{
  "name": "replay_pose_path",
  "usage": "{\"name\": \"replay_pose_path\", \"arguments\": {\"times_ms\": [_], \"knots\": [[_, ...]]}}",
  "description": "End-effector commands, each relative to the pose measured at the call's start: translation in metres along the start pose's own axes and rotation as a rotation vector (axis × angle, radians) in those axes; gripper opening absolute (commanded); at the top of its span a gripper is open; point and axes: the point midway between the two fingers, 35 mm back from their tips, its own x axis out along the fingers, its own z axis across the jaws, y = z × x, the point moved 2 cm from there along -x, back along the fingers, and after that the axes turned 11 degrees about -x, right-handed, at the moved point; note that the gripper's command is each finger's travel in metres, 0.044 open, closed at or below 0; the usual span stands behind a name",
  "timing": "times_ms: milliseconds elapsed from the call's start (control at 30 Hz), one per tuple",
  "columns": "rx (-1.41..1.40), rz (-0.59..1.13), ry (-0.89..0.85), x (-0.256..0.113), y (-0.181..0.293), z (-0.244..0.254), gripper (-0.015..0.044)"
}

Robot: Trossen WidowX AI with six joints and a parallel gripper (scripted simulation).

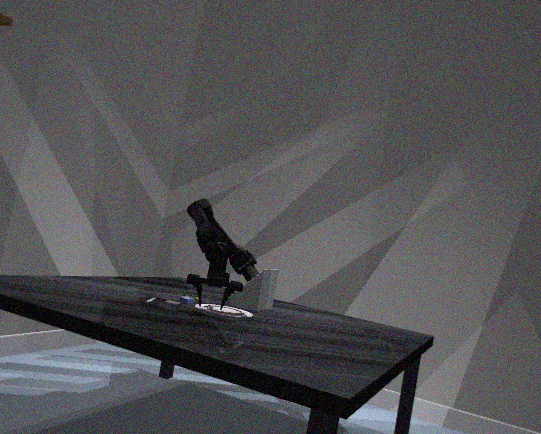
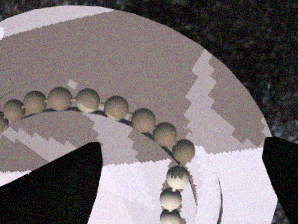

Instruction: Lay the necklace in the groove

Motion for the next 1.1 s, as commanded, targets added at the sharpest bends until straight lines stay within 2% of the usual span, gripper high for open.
{"name": "replay_pose_path", "arguments": {"times_ms": [0,33,667,900,1067], "knots": [[0.0,0.005,0.002,-0.004,0.001,0.0,0.042],[-0.003,0.003,-0.001,-0.001,0.001,0.0,0.044],[-0.001,0.006,0.002,-0.004,0.001,0.001,0.044],[0.257,0.005,0.001,-0.035,0.011,0.005,0.0256],[0.266,0.005,0.001,-0.036,0.011,0.005,0.0125]]}}
